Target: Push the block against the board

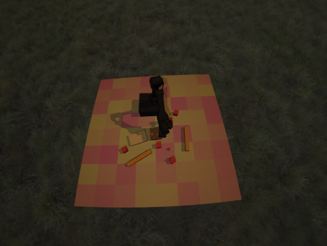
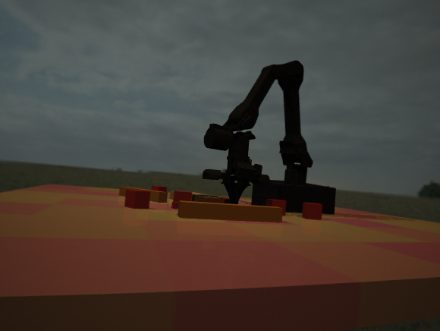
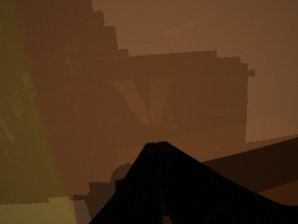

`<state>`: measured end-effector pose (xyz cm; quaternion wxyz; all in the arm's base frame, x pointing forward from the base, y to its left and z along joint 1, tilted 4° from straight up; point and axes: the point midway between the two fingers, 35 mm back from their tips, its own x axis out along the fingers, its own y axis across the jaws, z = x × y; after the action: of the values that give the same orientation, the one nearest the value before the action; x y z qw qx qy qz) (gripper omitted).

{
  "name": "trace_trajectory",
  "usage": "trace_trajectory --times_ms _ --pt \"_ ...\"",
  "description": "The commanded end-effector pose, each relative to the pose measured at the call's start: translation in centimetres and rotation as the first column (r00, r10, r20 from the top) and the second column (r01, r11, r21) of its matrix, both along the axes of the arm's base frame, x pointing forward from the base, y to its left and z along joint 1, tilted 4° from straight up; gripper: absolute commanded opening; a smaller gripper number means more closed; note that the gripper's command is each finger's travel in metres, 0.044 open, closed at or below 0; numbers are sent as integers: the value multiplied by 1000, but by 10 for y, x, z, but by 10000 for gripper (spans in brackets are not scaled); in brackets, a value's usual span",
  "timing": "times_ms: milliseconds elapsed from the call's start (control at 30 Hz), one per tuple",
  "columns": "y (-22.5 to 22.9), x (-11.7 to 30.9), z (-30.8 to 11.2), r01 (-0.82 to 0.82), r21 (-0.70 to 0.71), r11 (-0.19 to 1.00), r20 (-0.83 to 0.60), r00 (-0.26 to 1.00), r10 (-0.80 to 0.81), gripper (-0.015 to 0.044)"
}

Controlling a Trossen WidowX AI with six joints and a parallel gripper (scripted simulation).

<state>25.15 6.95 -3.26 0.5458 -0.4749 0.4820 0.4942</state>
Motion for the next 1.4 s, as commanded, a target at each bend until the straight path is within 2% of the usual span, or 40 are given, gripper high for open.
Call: trace_trajectory --times_ms 0,533,1367 --pt "-7 -1 -1 0 -6 1000 -2 1000 0 0" --pt "-26 1 -3 0 -8 1000 -2 1000 0 0" --pt "12 4 0 0 -4 1000 -2 1000 0 0"
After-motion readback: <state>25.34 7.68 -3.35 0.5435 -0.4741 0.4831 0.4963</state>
